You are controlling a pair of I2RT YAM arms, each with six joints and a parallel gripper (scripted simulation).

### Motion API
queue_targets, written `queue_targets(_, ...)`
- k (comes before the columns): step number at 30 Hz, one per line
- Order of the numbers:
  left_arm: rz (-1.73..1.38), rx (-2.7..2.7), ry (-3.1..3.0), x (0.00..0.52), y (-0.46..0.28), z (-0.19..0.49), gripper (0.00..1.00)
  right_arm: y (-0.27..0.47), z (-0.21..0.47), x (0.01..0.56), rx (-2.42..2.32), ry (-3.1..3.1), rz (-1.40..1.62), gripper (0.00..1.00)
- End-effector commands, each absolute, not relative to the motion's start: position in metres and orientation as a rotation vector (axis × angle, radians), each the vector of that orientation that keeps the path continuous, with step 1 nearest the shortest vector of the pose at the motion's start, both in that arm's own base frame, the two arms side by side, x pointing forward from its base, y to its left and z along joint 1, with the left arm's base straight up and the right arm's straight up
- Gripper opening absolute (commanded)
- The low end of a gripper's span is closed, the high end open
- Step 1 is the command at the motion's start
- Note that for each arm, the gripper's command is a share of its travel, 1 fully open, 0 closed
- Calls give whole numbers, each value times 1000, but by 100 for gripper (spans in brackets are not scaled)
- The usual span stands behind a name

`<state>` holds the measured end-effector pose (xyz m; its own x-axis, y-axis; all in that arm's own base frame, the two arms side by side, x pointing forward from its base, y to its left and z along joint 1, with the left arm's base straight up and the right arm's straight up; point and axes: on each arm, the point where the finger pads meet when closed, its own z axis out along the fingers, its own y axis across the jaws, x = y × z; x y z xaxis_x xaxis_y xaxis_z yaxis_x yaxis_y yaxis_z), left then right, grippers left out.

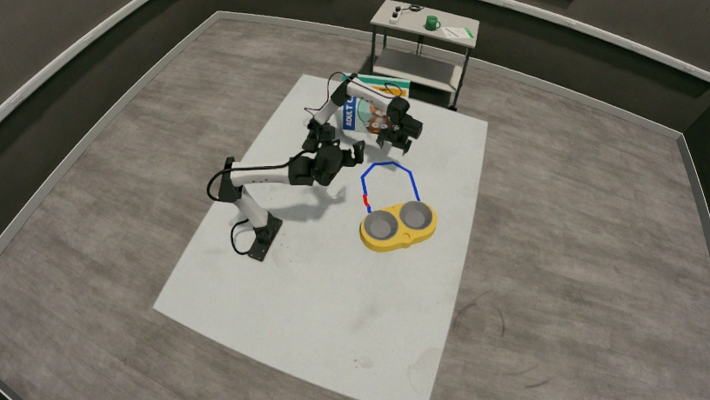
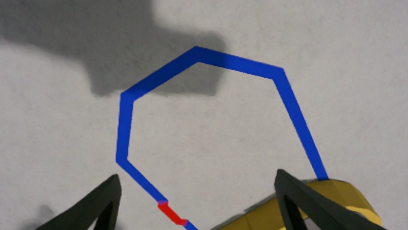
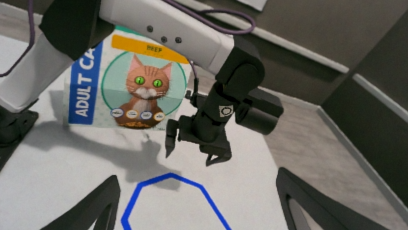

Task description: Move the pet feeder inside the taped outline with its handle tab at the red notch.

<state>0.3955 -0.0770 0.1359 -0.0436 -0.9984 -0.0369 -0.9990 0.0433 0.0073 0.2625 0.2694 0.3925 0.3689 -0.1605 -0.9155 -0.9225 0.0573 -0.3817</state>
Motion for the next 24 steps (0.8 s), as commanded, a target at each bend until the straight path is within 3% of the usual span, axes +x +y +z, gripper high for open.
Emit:
queue_targets(1, 20, -2150, 2242, 397, -77, 143, 100, 269, 398, 260, -1406, 1043, 777, 100)
queue_targets(18, 20, -2150, 2242, 397, -77, 143, 100, 269, 398, 260, -1406, 1043, 777, 100)
queue_targets(24, -212, -1935, 2421, 412, -91, 152, 100, 258, 359, 293, -1315, 1300, 723, 100)
